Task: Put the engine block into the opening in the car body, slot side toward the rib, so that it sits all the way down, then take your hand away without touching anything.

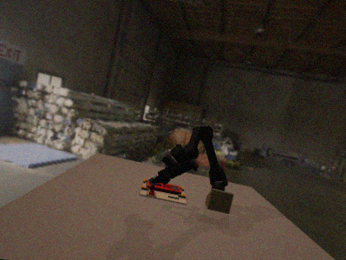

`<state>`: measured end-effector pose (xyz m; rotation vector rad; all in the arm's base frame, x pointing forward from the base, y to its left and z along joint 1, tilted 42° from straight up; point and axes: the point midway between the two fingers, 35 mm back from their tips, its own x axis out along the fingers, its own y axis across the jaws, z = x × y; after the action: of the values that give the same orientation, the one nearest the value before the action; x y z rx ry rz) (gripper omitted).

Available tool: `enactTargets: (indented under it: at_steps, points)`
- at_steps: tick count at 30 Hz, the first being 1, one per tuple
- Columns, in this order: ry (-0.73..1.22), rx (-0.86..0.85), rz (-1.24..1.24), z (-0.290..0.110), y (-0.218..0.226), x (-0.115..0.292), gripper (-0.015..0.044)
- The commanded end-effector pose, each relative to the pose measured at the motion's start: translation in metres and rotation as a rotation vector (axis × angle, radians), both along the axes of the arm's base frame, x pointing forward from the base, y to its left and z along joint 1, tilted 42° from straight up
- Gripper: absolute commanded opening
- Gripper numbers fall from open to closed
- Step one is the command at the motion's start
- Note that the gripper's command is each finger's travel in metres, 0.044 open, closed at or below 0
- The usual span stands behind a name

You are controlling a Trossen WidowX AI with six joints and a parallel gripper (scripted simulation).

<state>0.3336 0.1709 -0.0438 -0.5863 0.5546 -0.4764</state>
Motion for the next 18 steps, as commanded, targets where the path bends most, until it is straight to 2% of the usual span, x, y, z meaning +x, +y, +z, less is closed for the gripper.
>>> enactTargets:
  at_steps: [1, 18]
  points:
    - [-0.046, -0.001, 0.018, 0.009, 0.001, -0.001, 0.0]
    - [-0.123, -0.03, 0.083, -0.012, -0.011, -0.004, 0.0]
